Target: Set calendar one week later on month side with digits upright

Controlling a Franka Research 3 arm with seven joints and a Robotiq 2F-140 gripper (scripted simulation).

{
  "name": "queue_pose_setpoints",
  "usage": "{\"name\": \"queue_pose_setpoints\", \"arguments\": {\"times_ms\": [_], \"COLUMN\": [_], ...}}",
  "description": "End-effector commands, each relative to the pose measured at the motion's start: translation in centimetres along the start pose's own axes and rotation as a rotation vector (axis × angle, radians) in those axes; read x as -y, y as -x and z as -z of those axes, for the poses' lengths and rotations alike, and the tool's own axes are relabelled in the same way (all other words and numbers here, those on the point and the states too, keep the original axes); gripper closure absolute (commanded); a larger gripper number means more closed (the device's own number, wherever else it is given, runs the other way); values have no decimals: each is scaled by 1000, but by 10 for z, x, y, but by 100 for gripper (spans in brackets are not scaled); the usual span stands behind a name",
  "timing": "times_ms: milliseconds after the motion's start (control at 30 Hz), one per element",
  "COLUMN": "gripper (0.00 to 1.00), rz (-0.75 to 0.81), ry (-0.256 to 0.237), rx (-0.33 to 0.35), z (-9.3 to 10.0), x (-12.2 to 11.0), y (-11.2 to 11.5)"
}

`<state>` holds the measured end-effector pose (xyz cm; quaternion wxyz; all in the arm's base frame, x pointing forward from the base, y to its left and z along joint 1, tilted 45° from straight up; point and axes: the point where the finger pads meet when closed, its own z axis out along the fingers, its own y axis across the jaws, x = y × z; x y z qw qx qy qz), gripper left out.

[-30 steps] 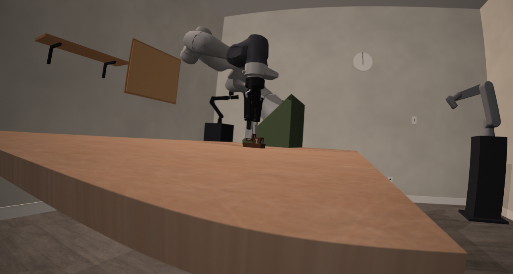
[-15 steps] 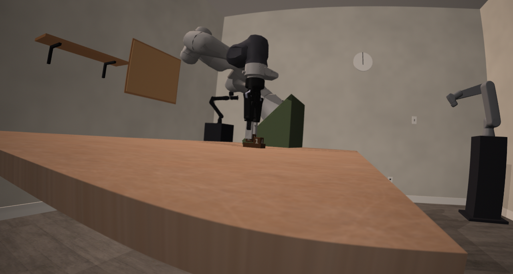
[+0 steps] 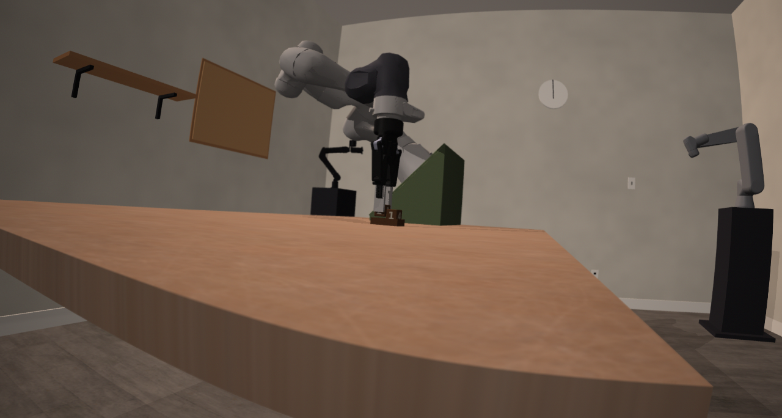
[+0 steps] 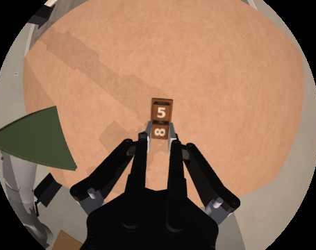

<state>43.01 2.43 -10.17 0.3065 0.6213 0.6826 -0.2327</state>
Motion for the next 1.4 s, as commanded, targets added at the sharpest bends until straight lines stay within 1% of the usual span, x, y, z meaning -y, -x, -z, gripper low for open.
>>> {"name": "queue_pose_setpoints", "arguments": {"times_ms": [0, 933, 1367], "gripper": [84, 84, 84], "rz": [-9, -9, -9], "ry": [1, 1, 1], "rx": [-3, -3, -3], "z": [-1, -10, -11], "x": [-1, -1, -1], "y": [-1, -1, -1]}}
